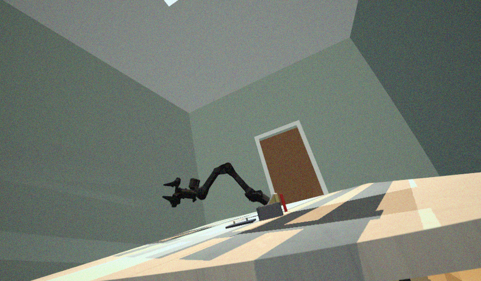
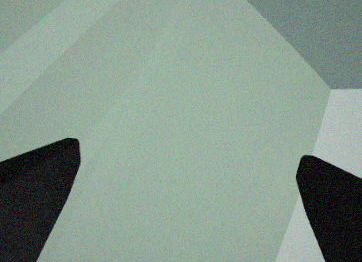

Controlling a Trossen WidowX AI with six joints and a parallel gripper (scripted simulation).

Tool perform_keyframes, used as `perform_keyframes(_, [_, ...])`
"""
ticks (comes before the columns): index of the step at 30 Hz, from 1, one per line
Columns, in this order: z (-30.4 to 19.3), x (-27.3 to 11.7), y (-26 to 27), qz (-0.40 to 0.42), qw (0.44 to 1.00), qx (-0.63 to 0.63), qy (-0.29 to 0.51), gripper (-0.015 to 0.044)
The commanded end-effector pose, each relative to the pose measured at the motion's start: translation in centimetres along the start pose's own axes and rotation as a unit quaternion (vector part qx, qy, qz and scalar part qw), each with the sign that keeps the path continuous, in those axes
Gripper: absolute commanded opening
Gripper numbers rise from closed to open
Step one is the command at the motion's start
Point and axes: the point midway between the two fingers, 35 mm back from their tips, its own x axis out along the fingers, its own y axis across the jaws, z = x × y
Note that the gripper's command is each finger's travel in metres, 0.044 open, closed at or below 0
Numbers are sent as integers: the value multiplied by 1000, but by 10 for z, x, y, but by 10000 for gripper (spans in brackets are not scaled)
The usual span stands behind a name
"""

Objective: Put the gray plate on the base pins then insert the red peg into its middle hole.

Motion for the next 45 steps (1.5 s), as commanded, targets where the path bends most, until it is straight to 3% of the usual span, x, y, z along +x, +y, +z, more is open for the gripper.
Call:
perform_keyframes(1, [0, 0, 0, 0, 1000, 0, 0, 426])
perform_keyframes(8, [46, 5, 1, 41, 986, 156, -35, 440])
perform_keyframes(13, [96, 10, 10, 97, 941, 317, -70, 440])
perform_keyframes(19, [195, 3, 5, 220, 786, 567, -115, 440])
perform_keyframes(27, [289, -23, -21, 352, 596, 711, -127, 440])
perform_keyframes(36, [386, -80, -75, 508, 372, 770, -106, 440])
perform_keyframes(45, [459, -169, -147, 664, 170, 728, -26, 440])
